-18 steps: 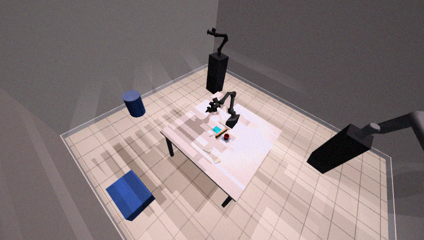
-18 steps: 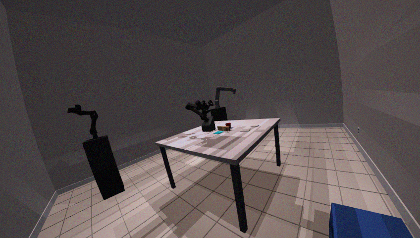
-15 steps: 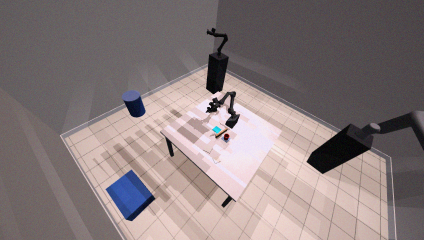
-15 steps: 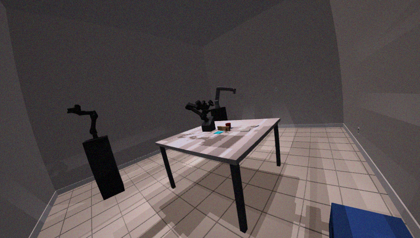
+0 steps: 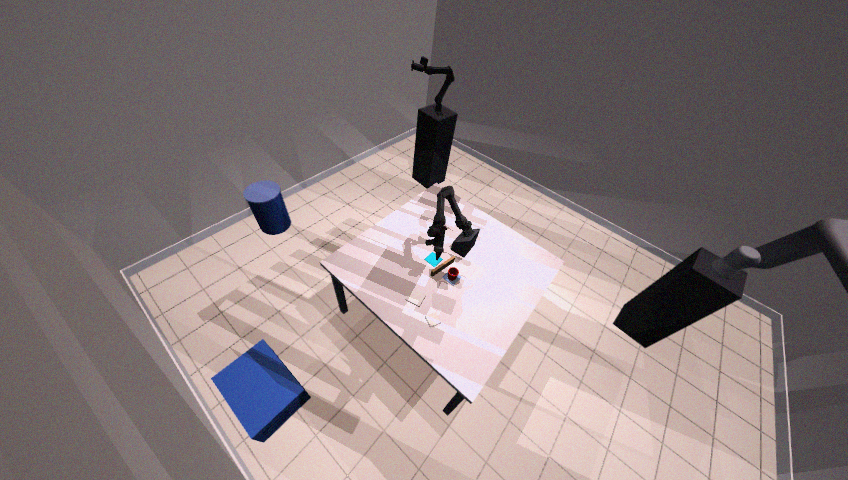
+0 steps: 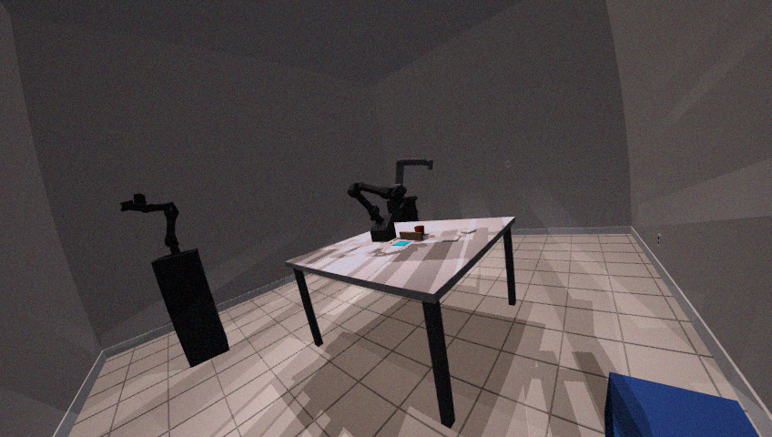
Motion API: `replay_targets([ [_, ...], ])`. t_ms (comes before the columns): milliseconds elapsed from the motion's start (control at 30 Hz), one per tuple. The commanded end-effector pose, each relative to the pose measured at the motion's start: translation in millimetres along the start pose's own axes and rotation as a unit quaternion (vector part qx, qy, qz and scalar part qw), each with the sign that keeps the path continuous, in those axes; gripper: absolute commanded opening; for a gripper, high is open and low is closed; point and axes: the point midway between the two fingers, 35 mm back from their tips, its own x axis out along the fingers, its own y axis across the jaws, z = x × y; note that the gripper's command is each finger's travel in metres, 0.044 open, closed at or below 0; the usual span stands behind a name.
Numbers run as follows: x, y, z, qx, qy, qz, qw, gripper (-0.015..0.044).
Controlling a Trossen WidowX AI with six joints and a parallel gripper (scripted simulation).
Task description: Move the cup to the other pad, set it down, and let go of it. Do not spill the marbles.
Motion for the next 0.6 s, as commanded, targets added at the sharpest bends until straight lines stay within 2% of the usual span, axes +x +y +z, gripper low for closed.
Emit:
replay_targets([
  [0,24,-16,-47,0.028,0.037,-0.11,0.993,0.0148],
  [133,41,-33,-88,0.039,0.035,-0.217,0.975,0.0148],
  [300,52,-53,-128,0.029,-0.015,-0.323,0.946,0.0148],
  [567,51,-59,-133,0.026,-0.025,-0.335,0.941,0.0148],
])
